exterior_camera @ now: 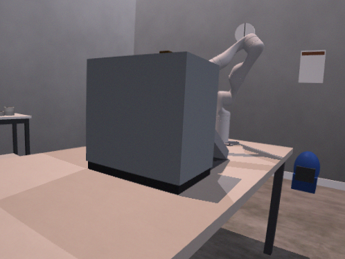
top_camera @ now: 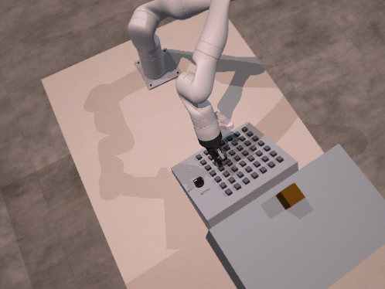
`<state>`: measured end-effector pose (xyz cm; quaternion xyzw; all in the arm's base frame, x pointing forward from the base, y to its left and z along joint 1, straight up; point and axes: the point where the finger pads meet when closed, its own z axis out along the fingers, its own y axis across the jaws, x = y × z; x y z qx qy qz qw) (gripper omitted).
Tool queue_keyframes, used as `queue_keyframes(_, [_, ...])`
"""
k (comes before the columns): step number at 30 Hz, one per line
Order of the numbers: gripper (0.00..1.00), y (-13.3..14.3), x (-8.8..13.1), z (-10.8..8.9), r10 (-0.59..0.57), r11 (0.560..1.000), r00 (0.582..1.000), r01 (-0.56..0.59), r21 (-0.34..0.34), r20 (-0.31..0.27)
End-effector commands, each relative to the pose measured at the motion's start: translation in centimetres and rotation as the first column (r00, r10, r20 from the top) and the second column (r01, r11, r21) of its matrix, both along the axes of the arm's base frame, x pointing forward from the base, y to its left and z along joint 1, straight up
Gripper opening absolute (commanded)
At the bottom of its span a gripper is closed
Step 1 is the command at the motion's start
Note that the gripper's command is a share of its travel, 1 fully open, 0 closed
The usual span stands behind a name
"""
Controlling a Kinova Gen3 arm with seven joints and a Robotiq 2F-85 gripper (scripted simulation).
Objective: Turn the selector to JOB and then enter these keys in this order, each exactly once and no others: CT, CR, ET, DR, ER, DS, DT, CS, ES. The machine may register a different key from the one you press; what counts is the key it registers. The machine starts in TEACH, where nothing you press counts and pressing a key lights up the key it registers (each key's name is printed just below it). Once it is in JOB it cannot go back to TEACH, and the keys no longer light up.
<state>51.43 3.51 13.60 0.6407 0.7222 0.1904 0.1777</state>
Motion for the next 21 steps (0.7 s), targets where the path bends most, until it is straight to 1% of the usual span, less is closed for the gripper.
queue_keyframes(1, [0.10, 0.04, 0.23, -0.05, 0.005, 1.000, 1.000, -0.005, -0.002, 0.003])
queue_keyframes(21, [0.10, 0.09, 0.64, -0.71, 0.006, 1.000, 1.000, -0.006, -0.002, 0.004])
